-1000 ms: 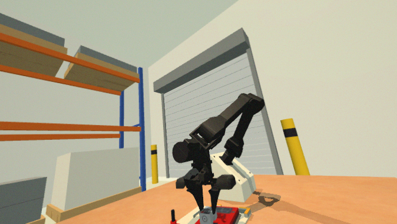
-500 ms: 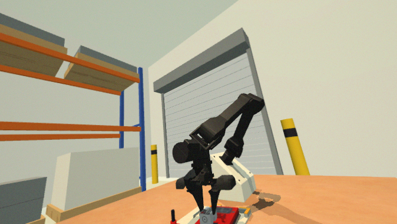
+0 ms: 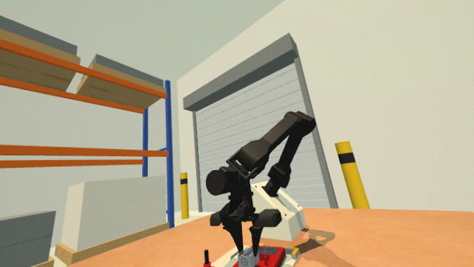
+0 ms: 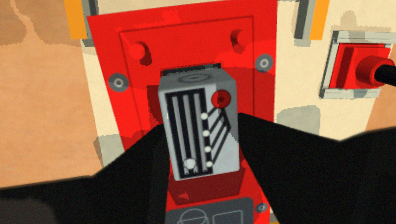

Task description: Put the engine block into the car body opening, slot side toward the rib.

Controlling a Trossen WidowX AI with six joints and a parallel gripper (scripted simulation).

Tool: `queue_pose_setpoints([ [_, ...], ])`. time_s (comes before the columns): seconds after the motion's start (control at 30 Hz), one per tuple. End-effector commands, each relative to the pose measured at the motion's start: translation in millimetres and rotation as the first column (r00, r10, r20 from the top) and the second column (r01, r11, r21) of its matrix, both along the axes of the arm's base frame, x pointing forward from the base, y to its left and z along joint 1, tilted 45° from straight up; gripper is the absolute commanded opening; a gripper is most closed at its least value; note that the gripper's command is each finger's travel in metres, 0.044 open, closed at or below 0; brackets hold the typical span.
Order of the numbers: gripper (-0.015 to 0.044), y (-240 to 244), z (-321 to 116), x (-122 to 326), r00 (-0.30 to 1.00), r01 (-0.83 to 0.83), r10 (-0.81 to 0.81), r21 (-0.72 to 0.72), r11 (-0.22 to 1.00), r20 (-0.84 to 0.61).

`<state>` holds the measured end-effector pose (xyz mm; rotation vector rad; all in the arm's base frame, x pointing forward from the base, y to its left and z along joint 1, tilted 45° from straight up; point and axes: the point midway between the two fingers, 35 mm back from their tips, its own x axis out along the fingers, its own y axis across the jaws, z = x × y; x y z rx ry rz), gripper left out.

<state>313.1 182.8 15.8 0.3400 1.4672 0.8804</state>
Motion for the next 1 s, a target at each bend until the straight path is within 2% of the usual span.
queue_pose_setpoints([
  [0.0,0.0158,0.6,-1.5,-0.8,1.000,0.002,-0.002,0.001,1.000,-0.006],
  [0.97,0.0158,2.1,-3.5,-1.0,1.000,0.002,-0.002,0.001,1.000,-0.006],
])
